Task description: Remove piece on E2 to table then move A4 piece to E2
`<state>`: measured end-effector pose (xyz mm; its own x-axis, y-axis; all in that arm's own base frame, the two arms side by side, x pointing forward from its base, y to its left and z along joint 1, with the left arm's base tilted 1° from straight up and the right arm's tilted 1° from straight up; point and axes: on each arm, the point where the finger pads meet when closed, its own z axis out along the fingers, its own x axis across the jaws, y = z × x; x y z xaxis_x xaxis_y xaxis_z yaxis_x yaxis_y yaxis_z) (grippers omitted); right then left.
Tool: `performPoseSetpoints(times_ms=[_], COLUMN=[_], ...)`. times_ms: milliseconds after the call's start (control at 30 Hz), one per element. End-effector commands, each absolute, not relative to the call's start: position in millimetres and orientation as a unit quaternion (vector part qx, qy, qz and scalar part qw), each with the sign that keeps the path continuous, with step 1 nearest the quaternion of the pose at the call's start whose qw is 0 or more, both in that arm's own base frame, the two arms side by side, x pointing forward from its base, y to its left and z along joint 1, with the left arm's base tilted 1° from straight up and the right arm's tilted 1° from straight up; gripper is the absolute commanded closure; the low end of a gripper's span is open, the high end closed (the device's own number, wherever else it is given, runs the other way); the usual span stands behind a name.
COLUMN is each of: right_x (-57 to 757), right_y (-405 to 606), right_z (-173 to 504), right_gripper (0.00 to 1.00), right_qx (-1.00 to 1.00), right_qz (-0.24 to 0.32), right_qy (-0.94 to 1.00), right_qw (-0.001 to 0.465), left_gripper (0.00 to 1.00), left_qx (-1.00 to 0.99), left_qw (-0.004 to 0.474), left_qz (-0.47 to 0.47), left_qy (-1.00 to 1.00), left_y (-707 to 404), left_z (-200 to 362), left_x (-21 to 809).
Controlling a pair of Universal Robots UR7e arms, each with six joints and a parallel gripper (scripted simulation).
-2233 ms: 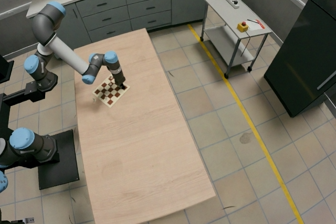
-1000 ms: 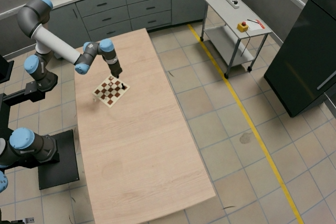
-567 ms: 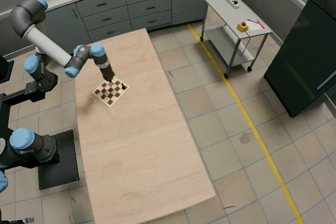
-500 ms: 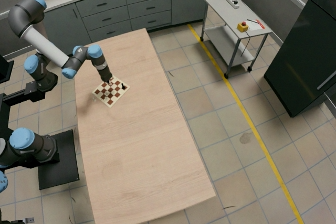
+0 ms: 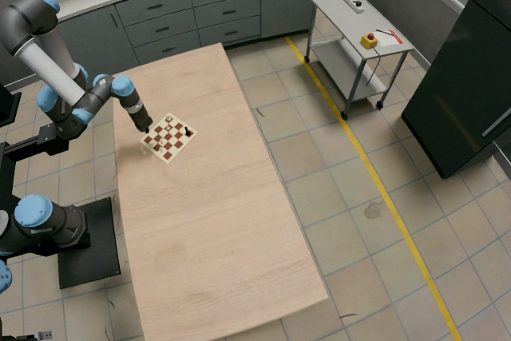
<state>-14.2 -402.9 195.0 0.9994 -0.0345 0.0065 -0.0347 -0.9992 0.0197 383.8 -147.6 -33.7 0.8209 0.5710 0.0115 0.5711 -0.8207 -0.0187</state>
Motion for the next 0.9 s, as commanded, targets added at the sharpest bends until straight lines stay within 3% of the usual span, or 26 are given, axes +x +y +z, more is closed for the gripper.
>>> performPoseSetpoints(times_ms=[0,600,867], right_x=[-14.1,-14.1,-14.1], right_y=[-403.1,-403.1,-403.1], right_z=[195.4,195.4,195.4], right_gripper=[0.0,0.0,0.0], right_qx=[1.0,1.0,1.0], right_qz=[0.003,0.003,0.003], right_qy=[-0.017,-0.017,-0.017], right_qw=[0.011,0.011,0.011], left_gripper=[1.0,1.0,1.0], left_qx=[-0.954,-0.954,-0.954], left_qw=[0.01,0.01,0.01], left_qz=[-0.005,-0.005,-0.005], left_qy=[-0.301,-0.301,-0.301], left_y=[-148.2,-148.1,-147.7], left_z=[-32.4,-41.9,-72.9], left_x=[377.6,377.5,377.5])
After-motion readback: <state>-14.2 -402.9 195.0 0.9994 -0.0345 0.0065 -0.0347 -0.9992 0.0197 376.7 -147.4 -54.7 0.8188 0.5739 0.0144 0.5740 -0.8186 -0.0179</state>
